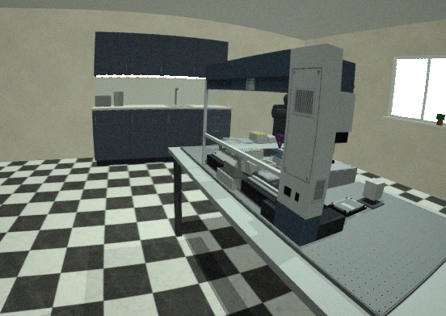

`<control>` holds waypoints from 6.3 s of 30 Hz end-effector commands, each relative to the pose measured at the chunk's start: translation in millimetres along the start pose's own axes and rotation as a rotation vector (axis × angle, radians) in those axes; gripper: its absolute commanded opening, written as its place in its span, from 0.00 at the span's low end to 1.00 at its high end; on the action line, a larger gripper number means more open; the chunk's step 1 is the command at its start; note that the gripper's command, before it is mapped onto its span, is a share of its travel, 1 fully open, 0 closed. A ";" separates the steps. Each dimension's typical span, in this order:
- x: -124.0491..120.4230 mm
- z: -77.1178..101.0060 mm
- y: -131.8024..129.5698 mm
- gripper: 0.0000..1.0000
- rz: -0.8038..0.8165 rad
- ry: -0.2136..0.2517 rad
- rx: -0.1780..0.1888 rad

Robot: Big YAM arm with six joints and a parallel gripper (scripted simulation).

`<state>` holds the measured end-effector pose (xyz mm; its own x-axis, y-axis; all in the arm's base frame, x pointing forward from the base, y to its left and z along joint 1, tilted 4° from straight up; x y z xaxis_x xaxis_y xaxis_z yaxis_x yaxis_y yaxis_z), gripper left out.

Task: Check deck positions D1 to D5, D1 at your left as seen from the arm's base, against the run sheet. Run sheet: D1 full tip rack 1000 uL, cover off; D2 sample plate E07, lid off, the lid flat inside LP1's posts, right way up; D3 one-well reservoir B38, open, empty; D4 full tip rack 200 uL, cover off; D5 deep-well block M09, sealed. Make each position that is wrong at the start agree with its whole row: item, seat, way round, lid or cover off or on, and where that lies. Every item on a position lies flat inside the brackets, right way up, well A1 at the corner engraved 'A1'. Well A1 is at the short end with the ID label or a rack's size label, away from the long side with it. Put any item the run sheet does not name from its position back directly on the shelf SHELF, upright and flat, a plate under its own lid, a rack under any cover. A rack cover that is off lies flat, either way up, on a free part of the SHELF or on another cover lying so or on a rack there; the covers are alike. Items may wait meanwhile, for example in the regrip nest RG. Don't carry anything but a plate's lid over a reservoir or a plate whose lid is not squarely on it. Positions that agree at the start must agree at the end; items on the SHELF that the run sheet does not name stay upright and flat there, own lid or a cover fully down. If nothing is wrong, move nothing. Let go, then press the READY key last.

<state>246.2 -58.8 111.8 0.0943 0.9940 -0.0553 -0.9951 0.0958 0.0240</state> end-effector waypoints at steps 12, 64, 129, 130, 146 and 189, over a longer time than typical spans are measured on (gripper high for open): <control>0.0 47.7 -17.5 1.00 -0.003 0.003 -0.060; 1.0 125.8 -12.9 1.00 -0.002 0.001 -0.059; 1.6 165.0 -4.2 1.00 -0.465 -0.005 -0.018; 1.6 165.0 -4.3 1.00 -0.485 -0.005 -0.018; 1.5 165.2 -4.4 1.00 -0.765 -0.008 -0.019; 1.7 158.8 1.8 1.00 -1.468 -0.004 -0.005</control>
<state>249.4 -50.1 264.3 0.9956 0.0851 -0.0387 -0.0869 0.9951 -0.0474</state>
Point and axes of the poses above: the point where the finger pads meet when closed, its own z axis back along the fingers, its own y axis across the jaws, x = y × z, the point moved 3 cm from there along z, back along the fingers, and after that the axes turned 2 degrees about z, right-handed, at the moved point
